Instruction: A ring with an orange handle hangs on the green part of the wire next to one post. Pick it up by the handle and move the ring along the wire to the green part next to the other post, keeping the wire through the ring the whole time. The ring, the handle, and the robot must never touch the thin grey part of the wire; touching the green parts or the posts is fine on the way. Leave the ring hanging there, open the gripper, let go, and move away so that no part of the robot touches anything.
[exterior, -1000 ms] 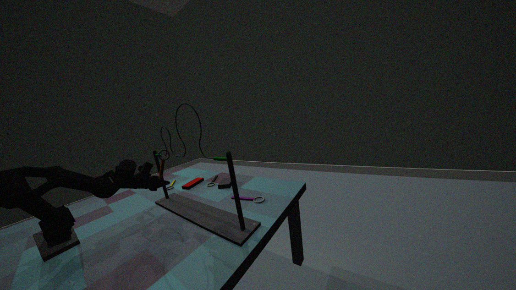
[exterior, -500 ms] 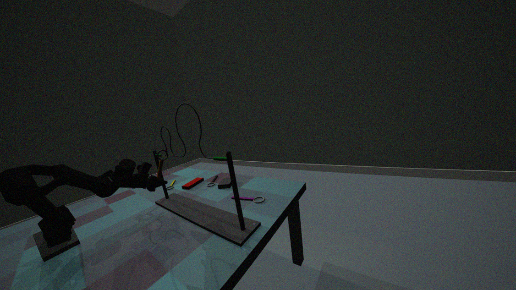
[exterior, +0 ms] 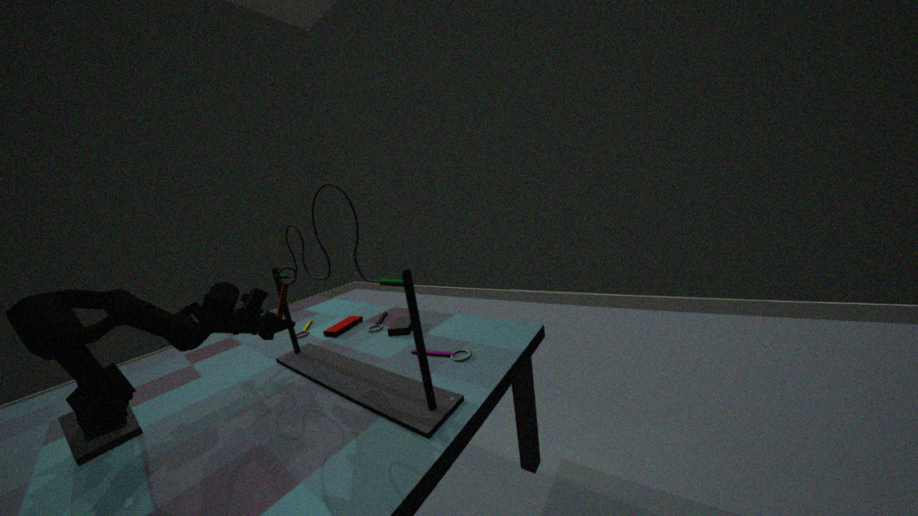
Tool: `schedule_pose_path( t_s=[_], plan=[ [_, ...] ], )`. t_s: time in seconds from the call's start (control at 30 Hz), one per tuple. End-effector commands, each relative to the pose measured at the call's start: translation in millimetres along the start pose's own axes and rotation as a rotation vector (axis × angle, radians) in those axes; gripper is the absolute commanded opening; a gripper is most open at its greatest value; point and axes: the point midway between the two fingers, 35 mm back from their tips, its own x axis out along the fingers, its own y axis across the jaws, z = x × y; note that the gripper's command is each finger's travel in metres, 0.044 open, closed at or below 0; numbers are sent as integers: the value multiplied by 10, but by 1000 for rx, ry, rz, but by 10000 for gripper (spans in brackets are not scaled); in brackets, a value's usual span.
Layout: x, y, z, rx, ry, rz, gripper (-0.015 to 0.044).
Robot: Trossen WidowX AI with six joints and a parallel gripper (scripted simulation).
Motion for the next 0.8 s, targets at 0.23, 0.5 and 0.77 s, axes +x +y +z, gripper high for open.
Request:
schedule_pose_path(
  t_s=[0.23,0.5,0.77],
  plan=[
    [-16,107,-16,5,4,-1,-150],
    [-26,185,-16,5,3,-1,-150],
    [8,193,-90,5,3,-1,-150]
  ],
)
